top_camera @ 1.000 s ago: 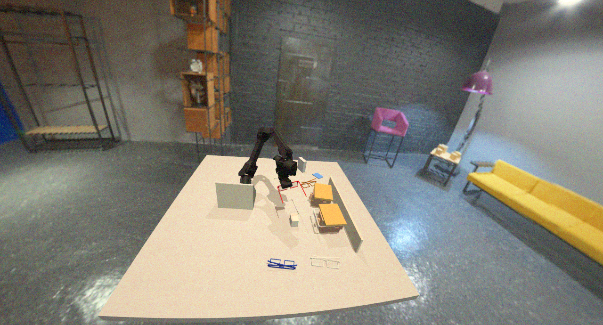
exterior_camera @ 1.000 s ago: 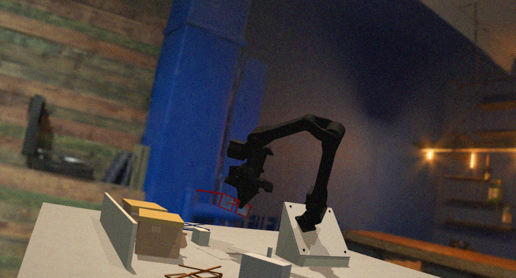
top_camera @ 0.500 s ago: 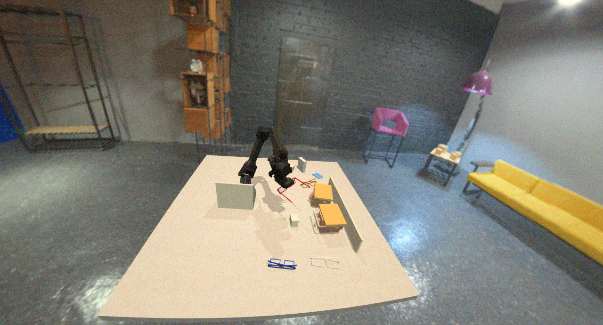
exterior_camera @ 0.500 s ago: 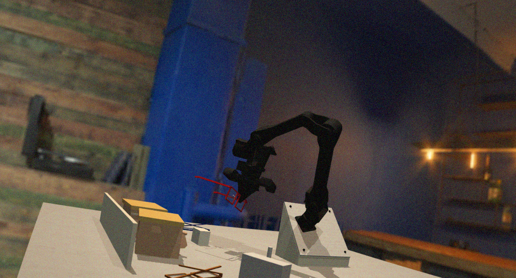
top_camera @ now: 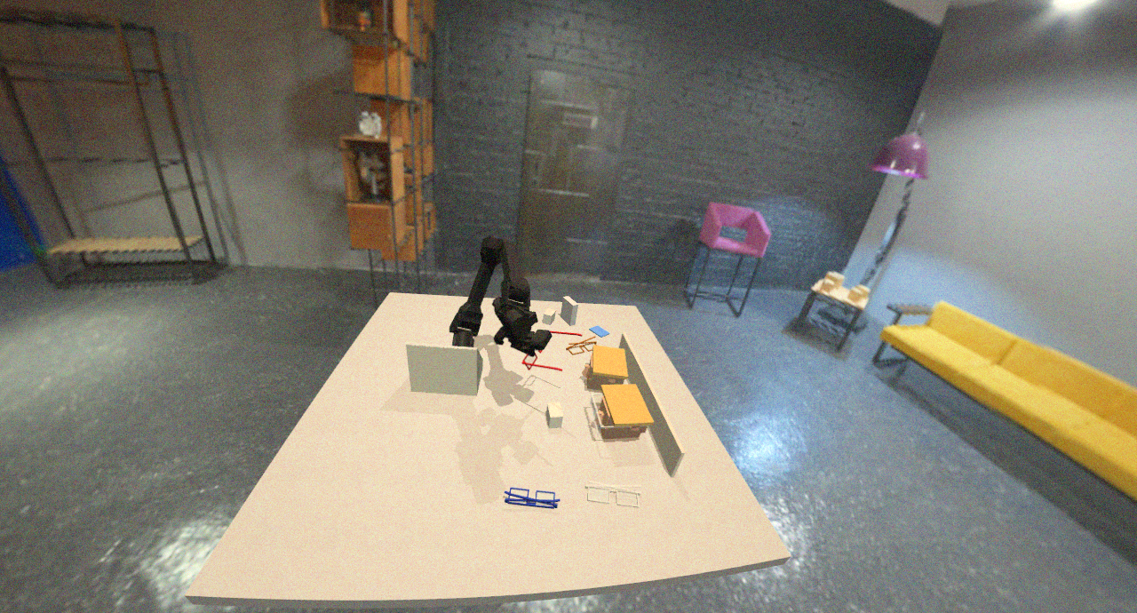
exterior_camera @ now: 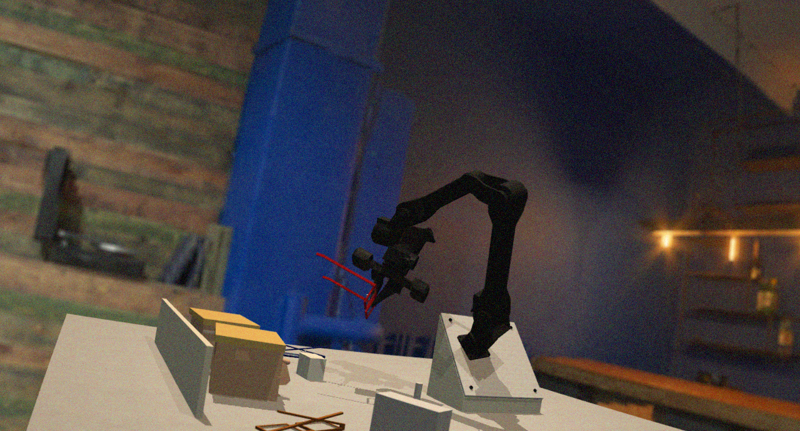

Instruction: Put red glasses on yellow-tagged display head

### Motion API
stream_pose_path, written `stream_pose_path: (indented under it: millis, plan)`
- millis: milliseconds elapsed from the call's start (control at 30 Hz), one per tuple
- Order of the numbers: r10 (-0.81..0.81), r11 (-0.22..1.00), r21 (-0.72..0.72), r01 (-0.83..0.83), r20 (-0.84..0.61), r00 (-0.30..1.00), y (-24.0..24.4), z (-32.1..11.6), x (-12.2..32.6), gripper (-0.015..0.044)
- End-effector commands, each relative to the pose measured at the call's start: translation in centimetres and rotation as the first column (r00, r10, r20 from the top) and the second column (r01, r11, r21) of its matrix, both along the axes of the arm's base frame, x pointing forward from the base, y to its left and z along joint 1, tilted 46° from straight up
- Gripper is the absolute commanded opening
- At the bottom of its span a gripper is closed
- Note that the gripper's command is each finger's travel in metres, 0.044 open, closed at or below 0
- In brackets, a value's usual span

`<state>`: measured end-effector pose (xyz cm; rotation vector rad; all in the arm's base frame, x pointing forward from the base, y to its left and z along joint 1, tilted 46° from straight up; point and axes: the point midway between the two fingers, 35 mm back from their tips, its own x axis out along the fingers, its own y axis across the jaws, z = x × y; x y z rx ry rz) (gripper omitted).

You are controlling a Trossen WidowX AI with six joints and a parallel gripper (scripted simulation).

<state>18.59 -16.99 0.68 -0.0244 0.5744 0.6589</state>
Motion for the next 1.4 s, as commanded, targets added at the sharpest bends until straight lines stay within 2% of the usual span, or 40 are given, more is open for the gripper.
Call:
stream_pose_path:
  millis: [0,400,767,1367]
  plan:
    - [0.025,0.997,-0.070,-0.019,0.084,0.996,-0.5,-0.4,-0.7,0.0000]
    - [0.124,0.949,-0.314,-0.028,0.290,0.949,-2.2,-1.3,-2.8,0.0000]
    - [0.243,0.842,-0.540,0.020,0.411,0.879,-3.4,-2.1,-4.8,0.0000]
    - [0.234,0.849,-0.528,0.014,0.400,0.886,-3.4,-2.0,-4.8,0.0000]
